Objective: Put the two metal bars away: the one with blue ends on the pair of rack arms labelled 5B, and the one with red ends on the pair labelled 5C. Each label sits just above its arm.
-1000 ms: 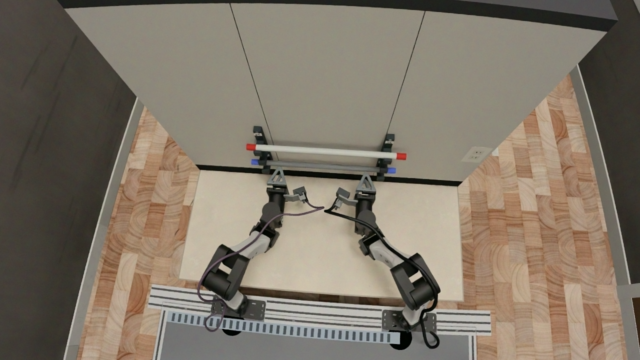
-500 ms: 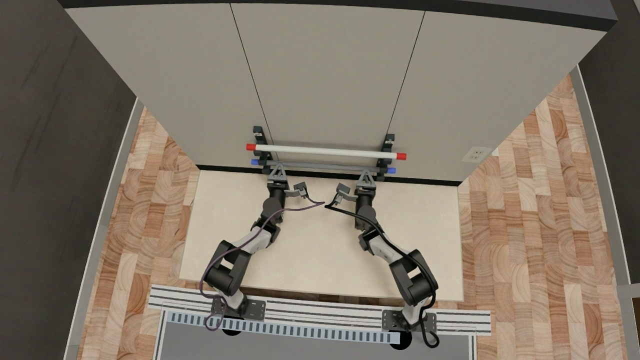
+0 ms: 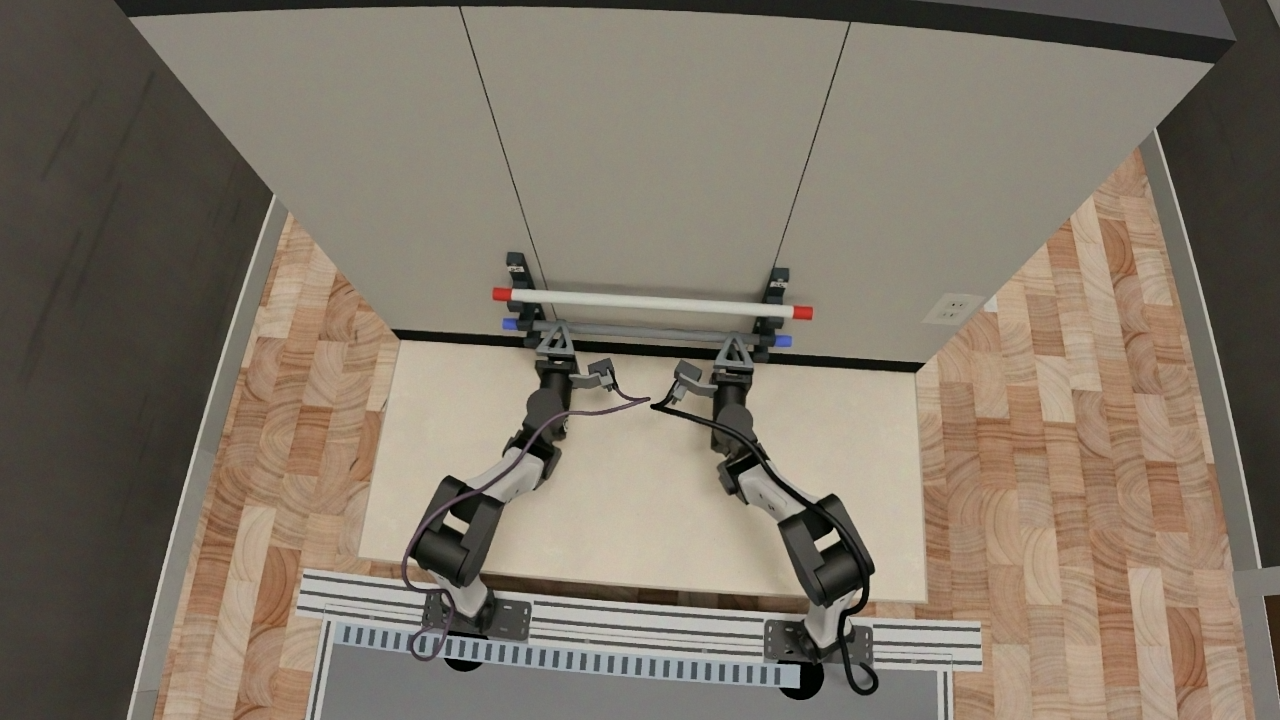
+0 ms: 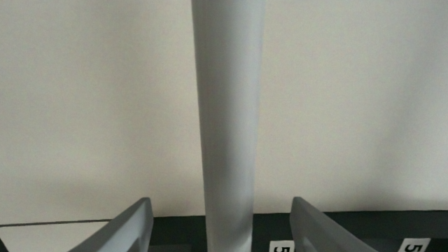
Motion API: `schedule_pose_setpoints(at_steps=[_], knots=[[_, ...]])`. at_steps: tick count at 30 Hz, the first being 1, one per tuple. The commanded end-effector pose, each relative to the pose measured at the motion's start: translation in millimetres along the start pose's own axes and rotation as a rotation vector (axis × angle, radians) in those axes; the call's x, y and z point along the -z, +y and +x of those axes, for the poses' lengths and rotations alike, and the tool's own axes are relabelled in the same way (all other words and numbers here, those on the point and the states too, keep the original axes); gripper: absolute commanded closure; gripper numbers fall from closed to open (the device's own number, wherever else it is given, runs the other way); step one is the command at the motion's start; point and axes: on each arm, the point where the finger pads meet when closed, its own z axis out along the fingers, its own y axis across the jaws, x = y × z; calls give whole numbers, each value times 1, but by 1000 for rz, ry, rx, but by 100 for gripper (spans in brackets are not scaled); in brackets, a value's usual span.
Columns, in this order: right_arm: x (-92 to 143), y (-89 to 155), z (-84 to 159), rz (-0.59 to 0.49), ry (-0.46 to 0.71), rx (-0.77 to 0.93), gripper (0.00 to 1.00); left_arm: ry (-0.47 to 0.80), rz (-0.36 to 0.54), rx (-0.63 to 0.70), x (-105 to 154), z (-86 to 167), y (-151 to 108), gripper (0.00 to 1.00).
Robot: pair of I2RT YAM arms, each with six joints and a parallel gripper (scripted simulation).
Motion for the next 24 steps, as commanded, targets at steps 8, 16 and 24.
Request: schedule_pose_setpoints(at_steps=[8,16,24], knots=[[-6,13,-3,-21,-7,18,36,1,-7,5,-6,1,-1,36],[-6,13,-3,-21,-7,18,36,1,-7,5,-6,1,0,36],[-6,12,-3,-21,-7,18,36,1,-7,5,-6,1,1,36]])
